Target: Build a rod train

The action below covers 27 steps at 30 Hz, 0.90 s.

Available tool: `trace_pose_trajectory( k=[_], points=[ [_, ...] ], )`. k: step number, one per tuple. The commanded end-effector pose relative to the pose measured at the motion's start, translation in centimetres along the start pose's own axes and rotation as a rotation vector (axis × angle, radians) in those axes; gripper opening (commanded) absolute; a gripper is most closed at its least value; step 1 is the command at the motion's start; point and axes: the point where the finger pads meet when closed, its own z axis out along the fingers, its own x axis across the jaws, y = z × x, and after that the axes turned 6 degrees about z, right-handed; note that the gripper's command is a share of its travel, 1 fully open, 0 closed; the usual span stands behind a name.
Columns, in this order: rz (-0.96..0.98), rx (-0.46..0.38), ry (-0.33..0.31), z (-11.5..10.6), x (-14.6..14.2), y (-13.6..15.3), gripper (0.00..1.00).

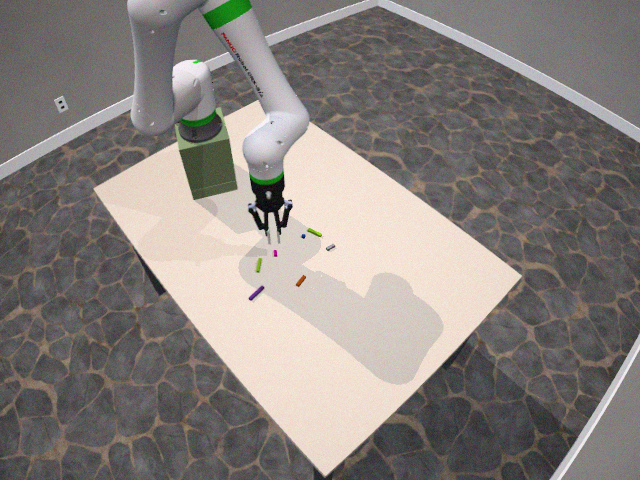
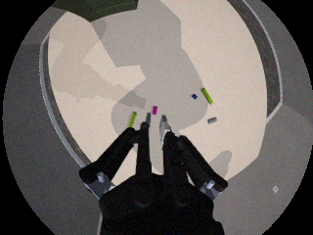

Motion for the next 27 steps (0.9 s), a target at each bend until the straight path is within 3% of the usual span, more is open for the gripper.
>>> trace_pose_trajectory(
  k=[1,7,8,27],
  points=[
    [0.000,0.000,0.000,-1.37,0.00,0.01,0.15],
    [0.000,0.000,0.000,-1.92,0.00,0.01,0.15],
    [0.000,0.000,0.000,-1.92,0.00,0.01,1.00],
    [0.000,0.000,0.000,-1.92,0.00,0.01,1.00]
  ],
)
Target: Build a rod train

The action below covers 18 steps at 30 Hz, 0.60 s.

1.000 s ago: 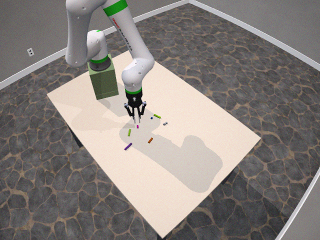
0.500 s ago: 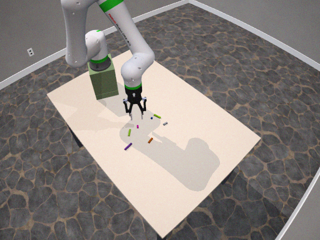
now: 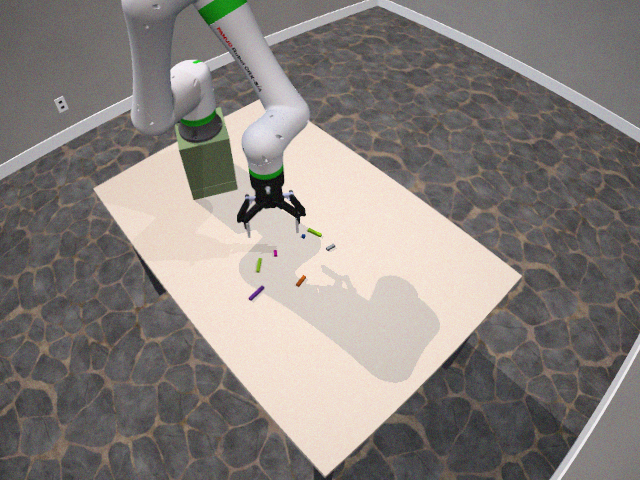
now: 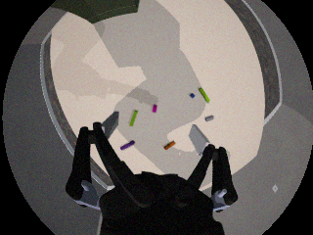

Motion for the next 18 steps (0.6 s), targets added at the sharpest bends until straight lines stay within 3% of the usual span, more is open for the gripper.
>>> trace_pose_trajectory(
  k=[1,4,6,15,17,18],
  points=[
    [0.000,0.000,0.000,0.0,0.0,0.0,1.00],
    [0.031,0.000,0.000,0.0,0.4,0.5,1.00],
    [0.178,-0.001,0.000,0.3,2.3,2.7,1.00],
    [0.490,0.000,0.000,1.3,6.0,7.5,1.00],
    [0.490,0.000,0.000,1.3,6.0,7.5,1.00],
    [0.585,0.000,0.001,1.7,6.9,9.0,1.00]
  ],
)
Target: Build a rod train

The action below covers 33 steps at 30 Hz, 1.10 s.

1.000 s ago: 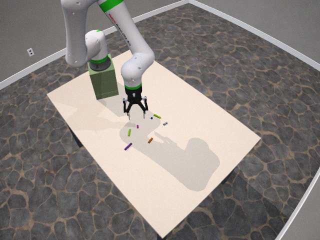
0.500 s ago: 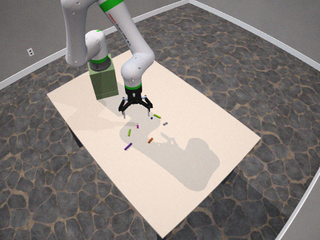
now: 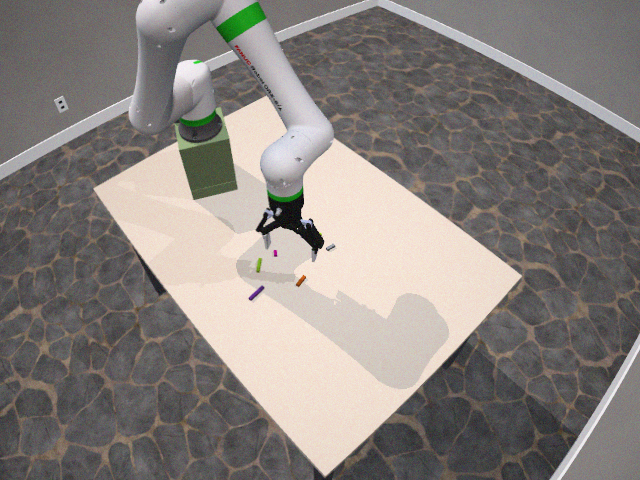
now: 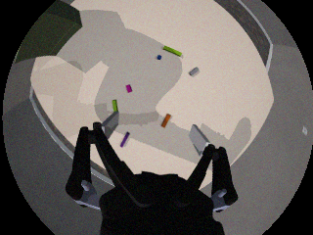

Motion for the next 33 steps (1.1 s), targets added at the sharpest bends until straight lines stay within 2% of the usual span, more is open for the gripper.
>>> trace_pose_trajectory(
  k=[1,5,6,33],
  points=[
    [0.167,-0.006,-0.014,0.8,2.7,1.5,1.00],
    [0.242,-0.007,-0.013,1.2,3.9,2.3,1.00],
    [0.242,-0.007,-0.013,1.2,3.9,2.3,0.15],
    [0.242,-0.007,-0.013,1.2,3.9,2.3,0.15]
  ],
)
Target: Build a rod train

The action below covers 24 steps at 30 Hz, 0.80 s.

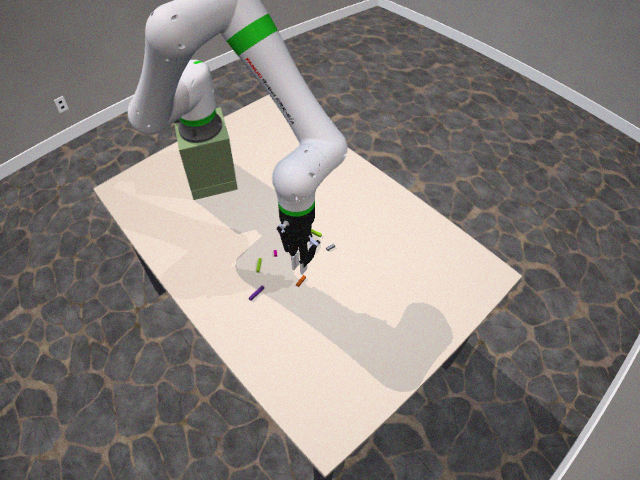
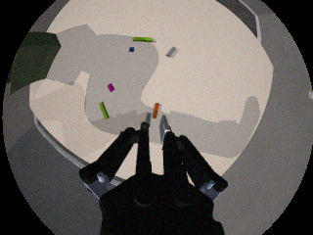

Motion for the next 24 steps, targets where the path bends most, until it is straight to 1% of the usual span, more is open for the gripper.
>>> trace_pose_trajectory(
  k=[1,17,24],
  points=[
    [0.000,0.000,0.000,-0.02,0.02,0.01,0.15],
    [0.000,0.000,0.000,0.12,0.03,0.00,0.15],
    [0.001,-0.001,0.000,0.62,0.05,-0.01,0.15]
  ],
)
